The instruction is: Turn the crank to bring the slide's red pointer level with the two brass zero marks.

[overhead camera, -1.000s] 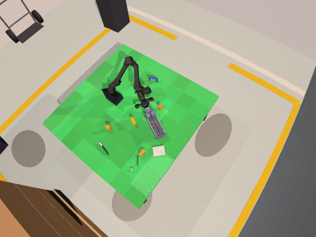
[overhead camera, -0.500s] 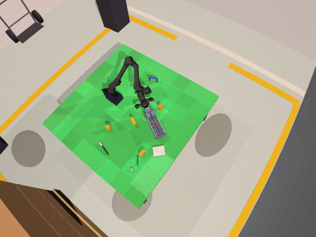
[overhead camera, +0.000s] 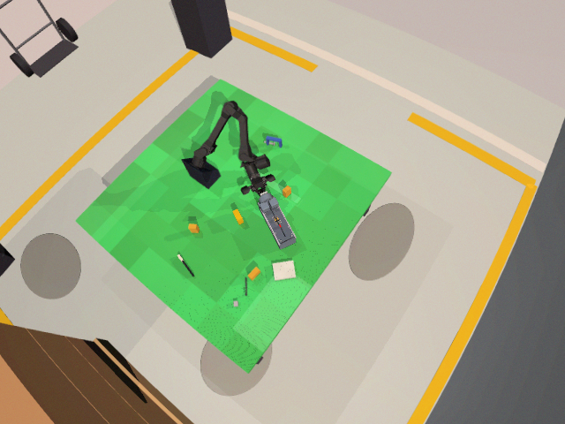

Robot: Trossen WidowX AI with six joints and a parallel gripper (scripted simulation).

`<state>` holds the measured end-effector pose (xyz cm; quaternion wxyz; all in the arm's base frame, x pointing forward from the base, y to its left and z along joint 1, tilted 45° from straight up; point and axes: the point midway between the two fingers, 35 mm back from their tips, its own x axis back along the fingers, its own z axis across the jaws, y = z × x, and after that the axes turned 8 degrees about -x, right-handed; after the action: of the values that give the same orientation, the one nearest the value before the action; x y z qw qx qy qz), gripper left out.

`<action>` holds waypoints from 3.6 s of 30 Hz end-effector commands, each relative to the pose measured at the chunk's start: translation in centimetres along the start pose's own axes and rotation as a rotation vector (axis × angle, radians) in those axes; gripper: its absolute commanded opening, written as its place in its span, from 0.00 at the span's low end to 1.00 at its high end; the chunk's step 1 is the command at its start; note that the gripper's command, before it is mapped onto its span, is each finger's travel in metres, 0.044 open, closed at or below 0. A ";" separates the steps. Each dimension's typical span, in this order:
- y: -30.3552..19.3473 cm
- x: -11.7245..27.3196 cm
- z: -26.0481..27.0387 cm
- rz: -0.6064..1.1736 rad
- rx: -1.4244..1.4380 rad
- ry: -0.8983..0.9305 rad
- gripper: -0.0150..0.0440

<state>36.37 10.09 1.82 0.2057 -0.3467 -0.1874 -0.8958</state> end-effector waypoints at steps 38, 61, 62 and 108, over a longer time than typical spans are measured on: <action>0.9 0.7 -2.0 -0.006 -0.004 -0.025 0.25; 3.5 3.3 -2.1 -0.007 -0.003 -0.026 0.25; 3.6 3.4 -2.0 -0.007 -0.003 -0.026 0.25; 4.2 4.2 -0.4 -0.007 -0.002 -0.025 0.25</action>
<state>35.29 5.27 4.90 0.2011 -0.3622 -0.1905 -0.8900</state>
